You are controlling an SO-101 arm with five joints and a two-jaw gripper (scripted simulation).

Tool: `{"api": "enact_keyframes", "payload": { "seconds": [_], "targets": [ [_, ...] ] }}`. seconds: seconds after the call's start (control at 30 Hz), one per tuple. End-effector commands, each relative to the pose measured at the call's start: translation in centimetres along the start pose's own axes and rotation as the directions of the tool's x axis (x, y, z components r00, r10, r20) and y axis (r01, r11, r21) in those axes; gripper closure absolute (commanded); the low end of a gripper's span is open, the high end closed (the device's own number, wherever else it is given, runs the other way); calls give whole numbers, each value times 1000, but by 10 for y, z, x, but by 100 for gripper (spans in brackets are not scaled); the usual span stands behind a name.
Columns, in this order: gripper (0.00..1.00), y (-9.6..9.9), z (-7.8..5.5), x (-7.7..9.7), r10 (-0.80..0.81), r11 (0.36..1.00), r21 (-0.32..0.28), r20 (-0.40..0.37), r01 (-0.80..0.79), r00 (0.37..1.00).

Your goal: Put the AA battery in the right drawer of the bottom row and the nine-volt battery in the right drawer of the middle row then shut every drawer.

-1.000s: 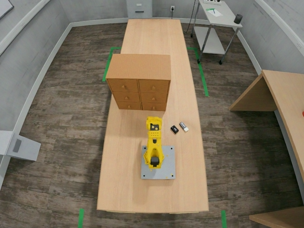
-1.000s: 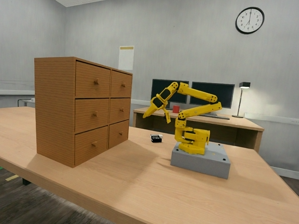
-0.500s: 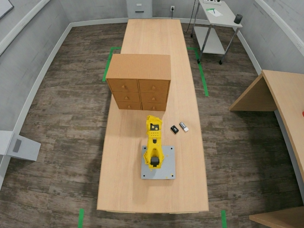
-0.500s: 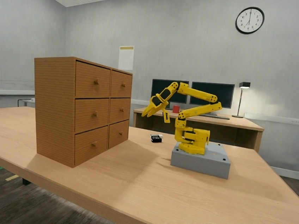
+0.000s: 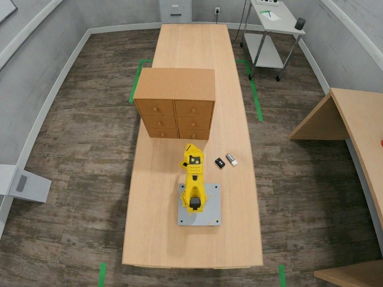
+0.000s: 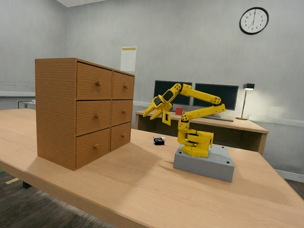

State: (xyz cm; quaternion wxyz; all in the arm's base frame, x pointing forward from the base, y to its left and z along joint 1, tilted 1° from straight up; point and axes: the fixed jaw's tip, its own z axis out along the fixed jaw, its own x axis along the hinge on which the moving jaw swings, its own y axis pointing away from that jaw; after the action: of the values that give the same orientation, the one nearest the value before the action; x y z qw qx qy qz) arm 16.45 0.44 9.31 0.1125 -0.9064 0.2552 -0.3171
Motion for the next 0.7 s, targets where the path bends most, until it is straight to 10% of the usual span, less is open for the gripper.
{"api": "enact_keyframes", "payload": {
  "seconds": [0.0, 0.67],
  "targets": [
    [79, -1, -3, 4, 111, 994, 10, -20, -111, 994],
    [79, 0, -3, 2, 510, 860, 14, -22, -510, 860]
  ]
}}
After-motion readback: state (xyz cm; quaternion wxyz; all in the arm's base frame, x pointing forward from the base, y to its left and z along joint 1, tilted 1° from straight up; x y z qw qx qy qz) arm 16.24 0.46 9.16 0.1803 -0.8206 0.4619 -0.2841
